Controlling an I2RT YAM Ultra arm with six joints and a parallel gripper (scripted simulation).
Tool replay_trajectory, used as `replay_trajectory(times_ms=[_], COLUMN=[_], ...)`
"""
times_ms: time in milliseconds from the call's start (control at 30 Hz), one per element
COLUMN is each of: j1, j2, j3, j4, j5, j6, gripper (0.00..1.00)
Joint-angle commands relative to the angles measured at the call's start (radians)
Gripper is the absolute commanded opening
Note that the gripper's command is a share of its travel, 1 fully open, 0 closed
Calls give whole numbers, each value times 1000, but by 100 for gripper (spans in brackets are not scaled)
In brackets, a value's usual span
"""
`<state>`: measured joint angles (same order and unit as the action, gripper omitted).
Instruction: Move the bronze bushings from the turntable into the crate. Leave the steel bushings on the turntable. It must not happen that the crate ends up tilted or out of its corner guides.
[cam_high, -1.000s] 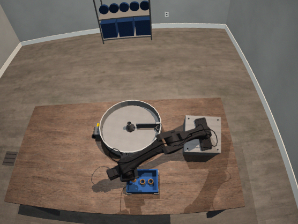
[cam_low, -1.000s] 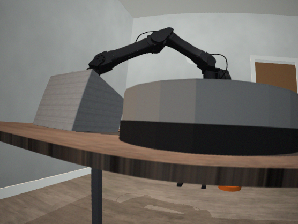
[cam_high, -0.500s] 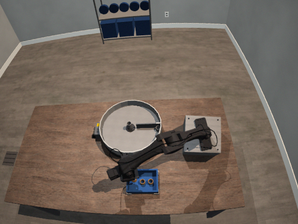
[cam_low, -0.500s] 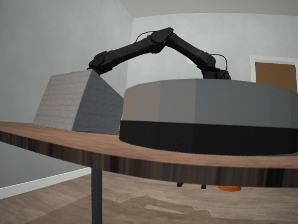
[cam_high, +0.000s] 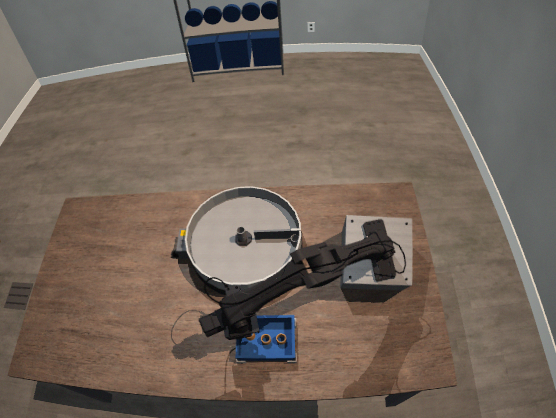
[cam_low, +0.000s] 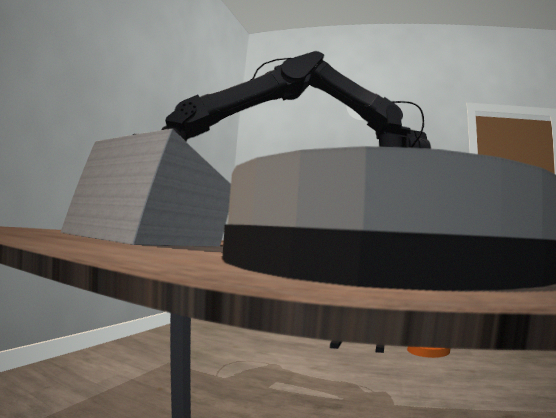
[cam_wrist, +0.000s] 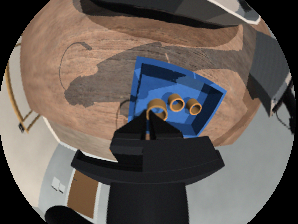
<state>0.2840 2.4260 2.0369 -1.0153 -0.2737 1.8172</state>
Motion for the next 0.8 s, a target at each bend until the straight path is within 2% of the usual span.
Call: replay_trajectory(times_ms=[0, 467, 767], j1=[-4, 0, 7], j2=[-6, 10, 27], j3=[12, 0, -30], j4=[-3, 5, 47], j5=[12, 13, 14], j6=[8, 9, 17], gripper=[0, 0, 0])
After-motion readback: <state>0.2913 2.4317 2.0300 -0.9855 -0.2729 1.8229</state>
